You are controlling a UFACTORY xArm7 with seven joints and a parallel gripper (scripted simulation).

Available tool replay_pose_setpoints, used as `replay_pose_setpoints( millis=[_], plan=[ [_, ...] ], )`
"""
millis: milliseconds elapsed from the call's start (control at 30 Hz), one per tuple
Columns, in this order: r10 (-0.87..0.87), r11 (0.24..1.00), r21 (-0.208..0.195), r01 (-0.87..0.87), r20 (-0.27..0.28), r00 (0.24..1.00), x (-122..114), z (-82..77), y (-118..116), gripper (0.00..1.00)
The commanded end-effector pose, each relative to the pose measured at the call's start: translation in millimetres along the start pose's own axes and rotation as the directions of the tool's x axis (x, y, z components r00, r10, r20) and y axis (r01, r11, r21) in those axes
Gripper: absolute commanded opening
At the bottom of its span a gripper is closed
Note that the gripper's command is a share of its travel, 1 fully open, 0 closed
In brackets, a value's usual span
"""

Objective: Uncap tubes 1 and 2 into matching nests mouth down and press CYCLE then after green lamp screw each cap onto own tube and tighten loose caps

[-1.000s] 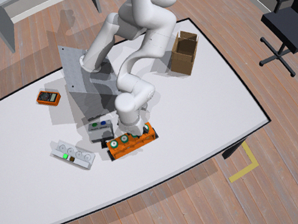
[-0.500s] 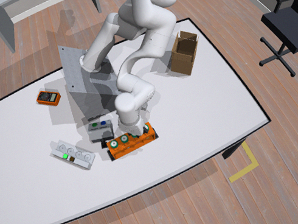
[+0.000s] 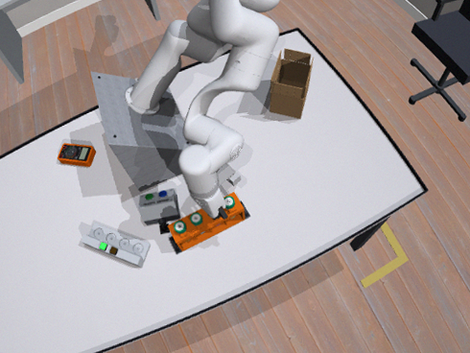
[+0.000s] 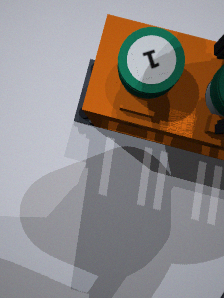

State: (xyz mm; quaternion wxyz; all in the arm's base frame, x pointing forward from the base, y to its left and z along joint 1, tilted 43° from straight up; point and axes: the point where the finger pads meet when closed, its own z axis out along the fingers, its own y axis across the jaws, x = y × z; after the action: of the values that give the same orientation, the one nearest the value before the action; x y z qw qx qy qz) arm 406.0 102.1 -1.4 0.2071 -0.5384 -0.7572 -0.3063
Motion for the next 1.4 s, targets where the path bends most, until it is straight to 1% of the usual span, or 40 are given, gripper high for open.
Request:
replay_pose_setpoints(
  millis=[0, 33, 100, 267, 433, 600, 667, 700, 833, 867, 1267, 1367],
  plan=[
    [0.231, 0.973, 0.016, -0.231, 0.011, 0.973, -1.3, -1.1, 0.9, 0.00],
    [0.279, 0.960, 0.015, -0.279, 0.011, 0.960, -1.3, -1.1, 0.9, 0.00],
    [0.279, 0.960, 0.015, -0.279, 0.011, 0.960, -1.3, -1.1, 0.9, 0.00],
    [0.508, 0.861, 0.012, -0.508, 0.015, 0.861, -1.3, -0.9, 0.9, 0.00],
    [0.705, 0.709, 0.008, -0.705, 0.017, 0.709, -1.3, -0.7, 0.9, 0.00],
    [0.859, 0.512, 0.003, -0.859, 0.019, 0.512, -1.2, -0.4, 0.9, 0.00],
    [0.859, 0.512, 0.003, -0.859, 0.019, 0.512, -1.2, -0.4, 0.9, 0.00],
    [0.869, 0.494, 0.003, -0.869, 0.019, 0.494, -1.2, -0.4, 0.9, 0.00],
    [0.869, 0.494, 0.003, -0.869, 0.019, 0.494, -1.2, -0.4, 0.9, 0.00],
    [0.869, 0.494, 0.003, -0.869, 0.019, 0.494, -1.2, -0.4, 0.9, 0.46],
    [0.869, 0.494, 0.003, -0.869, 0.019, 0.494, -1.3, -0.4, 0.9, 0.46],
    [0.720, 0.694, 0.007, -0.720, 0.017, 0.694, -1.2, -1.0, 1.0, 0.46]
  ],
)
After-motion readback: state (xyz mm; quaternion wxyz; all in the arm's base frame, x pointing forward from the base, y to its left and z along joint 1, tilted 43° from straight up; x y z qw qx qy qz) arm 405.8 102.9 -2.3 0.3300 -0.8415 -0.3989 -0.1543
